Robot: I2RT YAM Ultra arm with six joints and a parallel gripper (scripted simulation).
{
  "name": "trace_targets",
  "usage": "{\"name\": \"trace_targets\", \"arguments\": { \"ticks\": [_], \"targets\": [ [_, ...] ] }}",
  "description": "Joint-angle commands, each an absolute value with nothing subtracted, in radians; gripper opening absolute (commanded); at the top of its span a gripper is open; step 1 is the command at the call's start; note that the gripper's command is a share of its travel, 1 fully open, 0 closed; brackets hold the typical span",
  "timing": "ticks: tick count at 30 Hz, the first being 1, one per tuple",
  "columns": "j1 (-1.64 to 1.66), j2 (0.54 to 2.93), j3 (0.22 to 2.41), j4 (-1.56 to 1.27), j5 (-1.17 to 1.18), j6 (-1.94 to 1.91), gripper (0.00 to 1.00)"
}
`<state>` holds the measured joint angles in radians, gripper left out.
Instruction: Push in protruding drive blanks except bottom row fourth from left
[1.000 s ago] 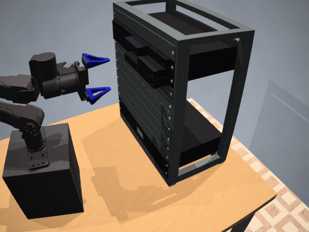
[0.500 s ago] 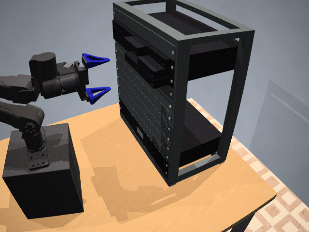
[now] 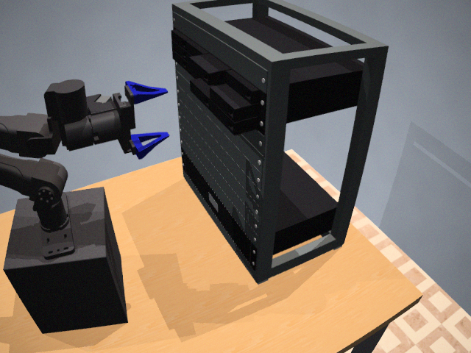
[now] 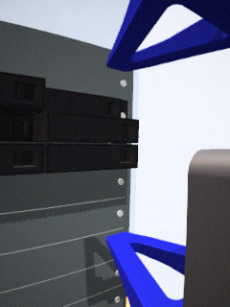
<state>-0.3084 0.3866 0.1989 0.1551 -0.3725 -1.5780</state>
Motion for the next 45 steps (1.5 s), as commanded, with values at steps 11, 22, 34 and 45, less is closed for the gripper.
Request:
{"name": "trace_targets", "arguments": {
  "ticks": [11,22,34,45],
  "targets": [
    [-0.303,0.401,0.246,0.190,-0.370,-1.562,1.00],
    [-0.303,0.401,0.246,0.190,-0.370,-1.562,1.00],
    [-0.303,0.401,0.246,0.190,-0.370,-1.562,0.00],
    [-0.303,0.401,0.246,0.190,-0.370,-1.562,0.00]
  ]
}}
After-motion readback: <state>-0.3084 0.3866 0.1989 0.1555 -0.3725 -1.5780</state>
